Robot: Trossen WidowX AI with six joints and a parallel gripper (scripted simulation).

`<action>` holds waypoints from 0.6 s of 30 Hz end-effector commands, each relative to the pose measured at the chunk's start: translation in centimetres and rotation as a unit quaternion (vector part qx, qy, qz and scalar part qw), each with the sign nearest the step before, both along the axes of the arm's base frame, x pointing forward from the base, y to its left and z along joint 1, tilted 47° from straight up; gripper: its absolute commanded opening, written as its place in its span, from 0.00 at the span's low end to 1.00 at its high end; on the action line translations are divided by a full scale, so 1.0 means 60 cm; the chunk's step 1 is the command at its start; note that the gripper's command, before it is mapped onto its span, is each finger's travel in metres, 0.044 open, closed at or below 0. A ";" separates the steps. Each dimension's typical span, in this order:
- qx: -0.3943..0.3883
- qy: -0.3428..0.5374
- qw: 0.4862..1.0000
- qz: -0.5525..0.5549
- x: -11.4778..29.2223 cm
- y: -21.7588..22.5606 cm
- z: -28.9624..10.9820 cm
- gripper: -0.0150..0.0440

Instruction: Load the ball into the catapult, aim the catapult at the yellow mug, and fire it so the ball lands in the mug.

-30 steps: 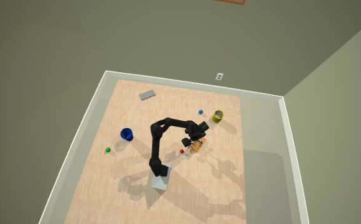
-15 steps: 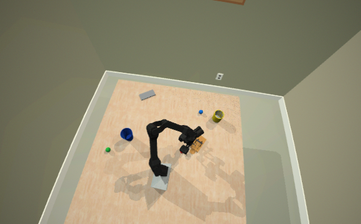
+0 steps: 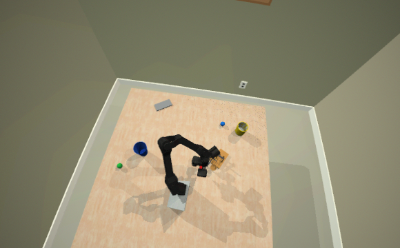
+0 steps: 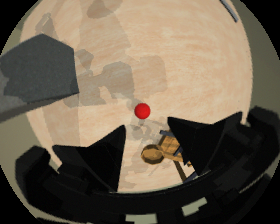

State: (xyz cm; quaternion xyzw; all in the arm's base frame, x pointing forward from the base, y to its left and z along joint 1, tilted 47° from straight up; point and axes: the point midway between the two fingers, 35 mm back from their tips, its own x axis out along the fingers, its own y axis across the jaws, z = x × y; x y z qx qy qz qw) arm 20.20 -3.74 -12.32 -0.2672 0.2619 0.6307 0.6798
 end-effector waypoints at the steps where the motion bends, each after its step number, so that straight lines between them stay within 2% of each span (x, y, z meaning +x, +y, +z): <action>1: 0.001 -0.012 1.000 0.008 -0.002 0.004 0.002 0.76; 18: 0.001 -0.011 1.000 0.007 0.001 0.038 -0.028 0.76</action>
